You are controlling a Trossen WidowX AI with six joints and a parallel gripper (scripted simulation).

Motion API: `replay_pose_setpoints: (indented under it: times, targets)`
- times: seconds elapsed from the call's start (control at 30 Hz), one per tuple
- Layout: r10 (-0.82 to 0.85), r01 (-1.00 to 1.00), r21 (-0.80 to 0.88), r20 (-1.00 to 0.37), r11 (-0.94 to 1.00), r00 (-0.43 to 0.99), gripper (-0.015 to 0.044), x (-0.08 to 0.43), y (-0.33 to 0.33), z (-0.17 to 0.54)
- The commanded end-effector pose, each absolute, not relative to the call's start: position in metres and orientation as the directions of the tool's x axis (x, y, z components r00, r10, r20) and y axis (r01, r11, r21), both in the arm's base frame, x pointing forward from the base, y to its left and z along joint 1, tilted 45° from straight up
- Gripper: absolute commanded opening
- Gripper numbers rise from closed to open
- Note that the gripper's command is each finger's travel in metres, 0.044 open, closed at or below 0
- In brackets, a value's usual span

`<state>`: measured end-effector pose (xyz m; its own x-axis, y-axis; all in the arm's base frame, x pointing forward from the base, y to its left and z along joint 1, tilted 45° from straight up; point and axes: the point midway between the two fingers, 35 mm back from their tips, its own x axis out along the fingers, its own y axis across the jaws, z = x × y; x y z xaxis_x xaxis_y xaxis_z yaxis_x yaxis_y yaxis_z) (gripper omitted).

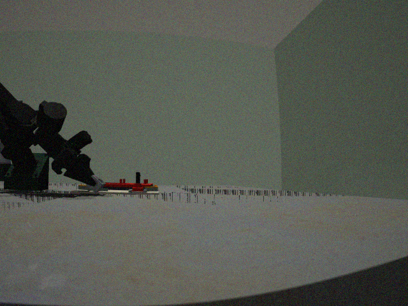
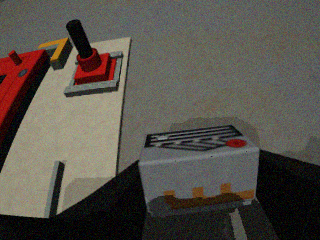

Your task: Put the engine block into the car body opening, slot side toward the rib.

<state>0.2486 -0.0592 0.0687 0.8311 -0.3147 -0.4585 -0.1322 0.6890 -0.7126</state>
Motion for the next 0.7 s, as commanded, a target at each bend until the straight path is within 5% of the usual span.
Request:
replay_pose_setpoints:
  times: [0.0,0.27,0.67]
  targets:
    - [-0.309,-0.146,-0.711,-0.468,0.688,0.828,0.0,0.2477,-0.0622,0.0608]
    - [-0.309,-0.146,-0.711,-0.468,0.687,0.828,0.0,0.2499,-0.0667,0.0584]
    - [-0.301,-0.136,-0.713,-0.451,0.688,0.84,0.0315,0.2521,-0.0647,0.0627]
